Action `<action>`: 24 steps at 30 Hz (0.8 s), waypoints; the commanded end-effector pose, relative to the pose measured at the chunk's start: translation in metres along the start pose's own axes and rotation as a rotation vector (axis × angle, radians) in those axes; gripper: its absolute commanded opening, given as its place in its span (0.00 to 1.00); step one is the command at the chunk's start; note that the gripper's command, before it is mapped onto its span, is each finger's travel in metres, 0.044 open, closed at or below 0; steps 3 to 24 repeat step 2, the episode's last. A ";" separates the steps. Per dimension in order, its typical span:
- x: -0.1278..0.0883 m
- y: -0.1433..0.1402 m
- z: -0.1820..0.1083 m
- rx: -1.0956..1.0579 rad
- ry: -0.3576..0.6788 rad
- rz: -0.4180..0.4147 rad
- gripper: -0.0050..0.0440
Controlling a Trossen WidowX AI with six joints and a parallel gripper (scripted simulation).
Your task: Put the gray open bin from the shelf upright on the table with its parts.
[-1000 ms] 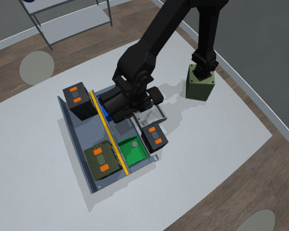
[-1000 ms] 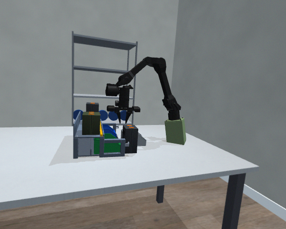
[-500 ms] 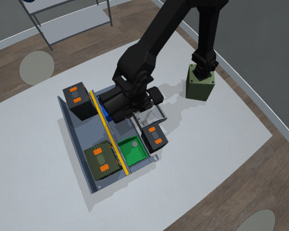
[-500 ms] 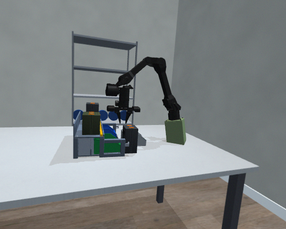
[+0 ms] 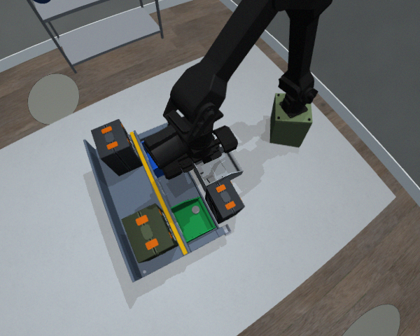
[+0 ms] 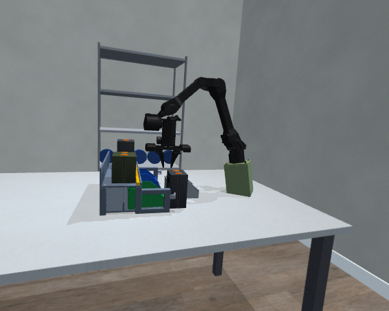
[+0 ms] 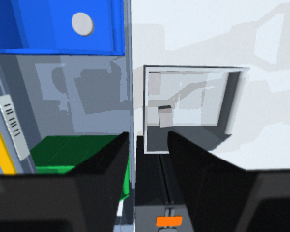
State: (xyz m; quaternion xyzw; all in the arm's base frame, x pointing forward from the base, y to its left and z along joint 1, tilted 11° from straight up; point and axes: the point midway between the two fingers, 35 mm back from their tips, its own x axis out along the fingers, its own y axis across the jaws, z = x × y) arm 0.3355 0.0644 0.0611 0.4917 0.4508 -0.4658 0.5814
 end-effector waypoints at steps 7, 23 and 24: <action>-0.007 0.004 0.000 0.001 0.006 0.026 0.41; -0.007 0.004 0.000 0.001 0.006 0.026 0.41; -0.007 0.004 0.000 0.001 0.006 0.026 0.41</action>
